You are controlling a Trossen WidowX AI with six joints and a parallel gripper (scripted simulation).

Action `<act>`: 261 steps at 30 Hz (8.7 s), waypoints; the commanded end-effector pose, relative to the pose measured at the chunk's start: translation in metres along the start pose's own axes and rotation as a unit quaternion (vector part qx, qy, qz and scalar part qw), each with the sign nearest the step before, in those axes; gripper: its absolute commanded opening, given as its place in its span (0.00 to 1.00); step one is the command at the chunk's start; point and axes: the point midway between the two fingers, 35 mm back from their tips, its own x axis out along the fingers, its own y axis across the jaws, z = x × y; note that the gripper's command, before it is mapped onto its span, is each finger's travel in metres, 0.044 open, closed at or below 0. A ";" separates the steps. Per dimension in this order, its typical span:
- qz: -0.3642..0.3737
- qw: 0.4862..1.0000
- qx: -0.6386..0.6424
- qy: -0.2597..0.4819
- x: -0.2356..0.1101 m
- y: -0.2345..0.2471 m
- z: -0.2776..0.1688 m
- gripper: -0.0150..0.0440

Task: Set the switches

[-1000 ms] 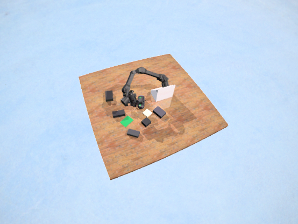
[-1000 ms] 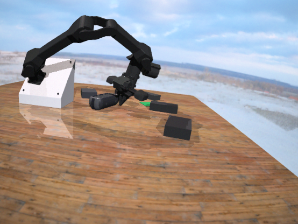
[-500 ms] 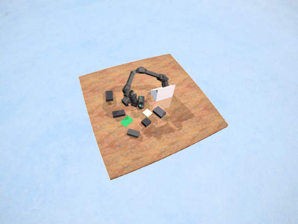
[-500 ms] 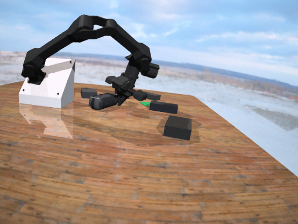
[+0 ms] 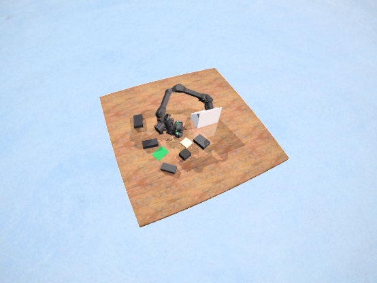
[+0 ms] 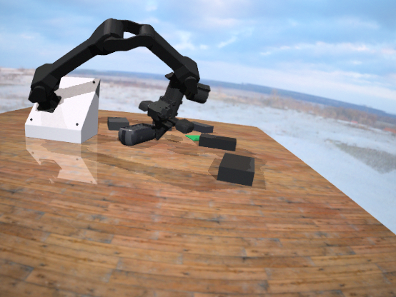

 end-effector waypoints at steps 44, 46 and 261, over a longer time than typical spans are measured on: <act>0.014 1.000 -0.004 -0.001 -0.053 -0.011 -0.003 0.34; 0.036 0.999 -0.021 -0.020 -0.055 -0.029 -0.006 0.43; 0.138 0.983 -0.117 0.027 -0.084 -0.093 0.069 0.82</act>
